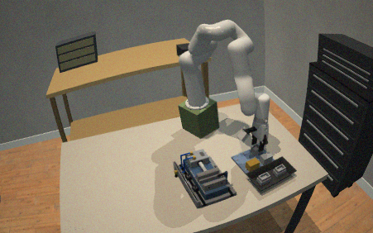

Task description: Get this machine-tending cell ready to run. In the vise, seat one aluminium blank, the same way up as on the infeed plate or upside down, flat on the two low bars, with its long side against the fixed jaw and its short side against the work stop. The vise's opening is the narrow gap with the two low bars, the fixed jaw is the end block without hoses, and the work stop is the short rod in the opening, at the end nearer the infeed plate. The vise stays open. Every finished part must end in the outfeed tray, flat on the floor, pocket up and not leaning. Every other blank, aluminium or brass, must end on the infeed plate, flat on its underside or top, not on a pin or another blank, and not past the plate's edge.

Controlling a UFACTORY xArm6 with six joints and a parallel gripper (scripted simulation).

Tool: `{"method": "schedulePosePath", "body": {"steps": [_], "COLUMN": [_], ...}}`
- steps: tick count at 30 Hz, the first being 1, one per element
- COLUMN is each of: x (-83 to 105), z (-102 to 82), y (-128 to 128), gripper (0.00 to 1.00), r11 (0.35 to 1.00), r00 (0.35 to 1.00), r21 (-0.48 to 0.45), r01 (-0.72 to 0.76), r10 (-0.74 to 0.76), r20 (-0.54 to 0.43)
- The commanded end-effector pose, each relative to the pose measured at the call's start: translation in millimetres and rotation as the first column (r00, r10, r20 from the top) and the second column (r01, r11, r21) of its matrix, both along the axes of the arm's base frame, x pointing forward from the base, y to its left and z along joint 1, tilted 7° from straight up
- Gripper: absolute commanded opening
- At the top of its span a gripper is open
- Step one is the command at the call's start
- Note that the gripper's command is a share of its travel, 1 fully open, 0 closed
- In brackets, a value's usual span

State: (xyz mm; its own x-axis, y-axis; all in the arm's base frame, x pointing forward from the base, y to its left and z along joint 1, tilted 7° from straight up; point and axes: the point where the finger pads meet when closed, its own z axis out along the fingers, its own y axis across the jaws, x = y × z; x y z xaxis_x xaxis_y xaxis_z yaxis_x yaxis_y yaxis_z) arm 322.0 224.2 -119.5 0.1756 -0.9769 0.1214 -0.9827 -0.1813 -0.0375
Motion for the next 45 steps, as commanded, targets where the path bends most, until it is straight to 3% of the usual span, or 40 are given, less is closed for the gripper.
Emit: {"method": "schedulePosePath", "body": {"steps": [1,36,37,45], "x": [1.2,1.4,1.4,1.4], "z": [-0.8,-5.0,-5.0,-5.0], "y": [0.7,0.2,0.2,0.2], "gripper": [0.69,0.69,0.0,0.0], "r11": [1.0,1.0,1.0,1.0], "r00": [1.0,1.0,1.0,1.0], "r21": [0.002,0.002,0.002,0.002], "r01": [0.0,0.0,0.0,0.0], "r10": [0.0,0.0,0.0,0.0], "r20": [0.003,0.003,0.003,0.003]}}
